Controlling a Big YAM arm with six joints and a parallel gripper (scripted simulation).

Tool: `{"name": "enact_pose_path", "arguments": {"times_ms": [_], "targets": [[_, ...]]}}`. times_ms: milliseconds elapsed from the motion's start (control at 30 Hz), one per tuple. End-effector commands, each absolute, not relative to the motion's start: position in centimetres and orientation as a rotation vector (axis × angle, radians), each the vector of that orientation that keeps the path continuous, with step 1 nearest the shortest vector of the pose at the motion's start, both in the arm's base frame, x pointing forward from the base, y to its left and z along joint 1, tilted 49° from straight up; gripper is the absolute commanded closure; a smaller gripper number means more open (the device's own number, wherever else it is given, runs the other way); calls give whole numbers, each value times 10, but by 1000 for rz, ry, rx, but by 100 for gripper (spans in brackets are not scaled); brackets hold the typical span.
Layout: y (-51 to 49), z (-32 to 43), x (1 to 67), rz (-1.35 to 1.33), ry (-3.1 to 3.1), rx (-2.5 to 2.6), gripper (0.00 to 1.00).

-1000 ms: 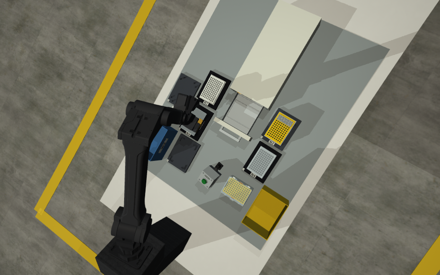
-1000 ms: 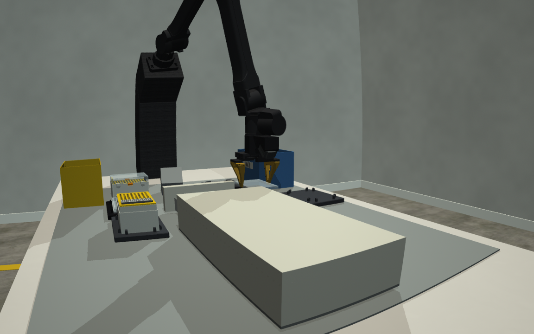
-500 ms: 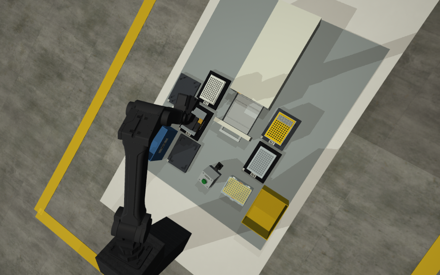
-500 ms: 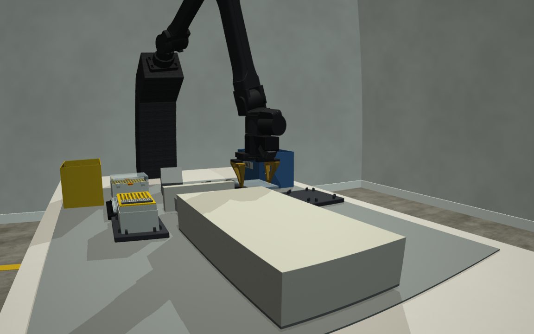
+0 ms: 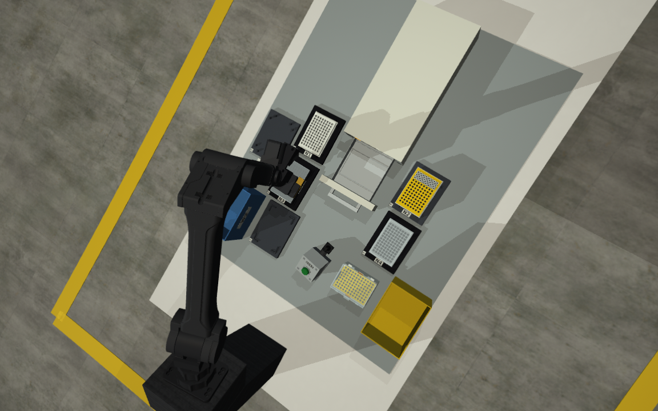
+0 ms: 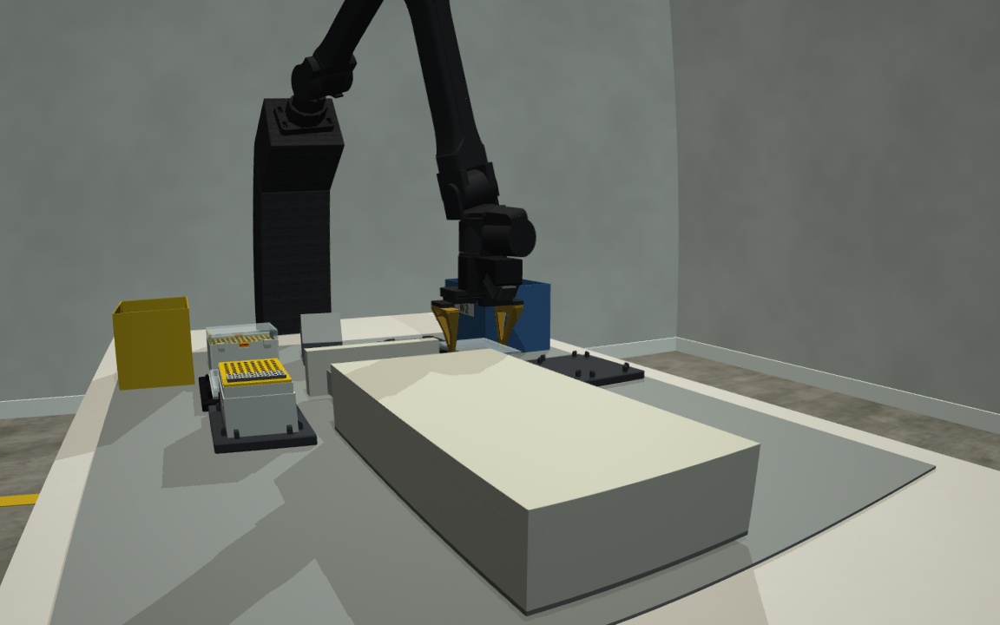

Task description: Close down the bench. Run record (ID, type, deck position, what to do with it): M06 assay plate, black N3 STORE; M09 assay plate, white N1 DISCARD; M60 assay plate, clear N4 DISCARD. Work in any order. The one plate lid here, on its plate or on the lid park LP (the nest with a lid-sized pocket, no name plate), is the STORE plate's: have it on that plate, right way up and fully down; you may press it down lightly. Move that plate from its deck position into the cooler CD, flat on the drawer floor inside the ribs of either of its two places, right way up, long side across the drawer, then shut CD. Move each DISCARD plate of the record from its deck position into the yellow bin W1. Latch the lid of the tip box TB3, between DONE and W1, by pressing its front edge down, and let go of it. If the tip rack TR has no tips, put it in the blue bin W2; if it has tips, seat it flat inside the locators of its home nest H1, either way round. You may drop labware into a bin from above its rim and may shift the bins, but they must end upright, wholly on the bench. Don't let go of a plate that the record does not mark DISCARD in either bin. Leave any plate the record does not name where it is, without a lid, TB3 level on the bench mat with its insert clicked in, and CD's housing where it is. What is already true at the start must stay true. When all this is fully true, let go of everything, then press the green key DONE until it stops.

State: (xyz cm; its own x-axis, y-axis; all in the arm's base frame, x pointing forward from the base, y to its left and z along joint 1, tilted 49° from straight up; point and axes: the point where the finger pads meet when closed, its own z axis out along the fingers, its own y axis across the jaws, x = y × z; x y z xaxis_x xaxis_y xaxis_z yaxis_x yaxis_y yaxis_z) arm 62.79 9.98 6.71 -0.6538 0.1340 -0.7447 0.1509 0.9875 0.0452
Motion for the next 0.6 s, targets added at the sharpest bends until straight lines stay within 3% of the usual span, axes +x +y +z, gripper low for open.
{"name": "enact_pose_path", "arguments": {"times_ms": [0,567], "targets": [[96,70,636,-26,2272,192,100],[102,75,633,-17,2269,193,100]]}}
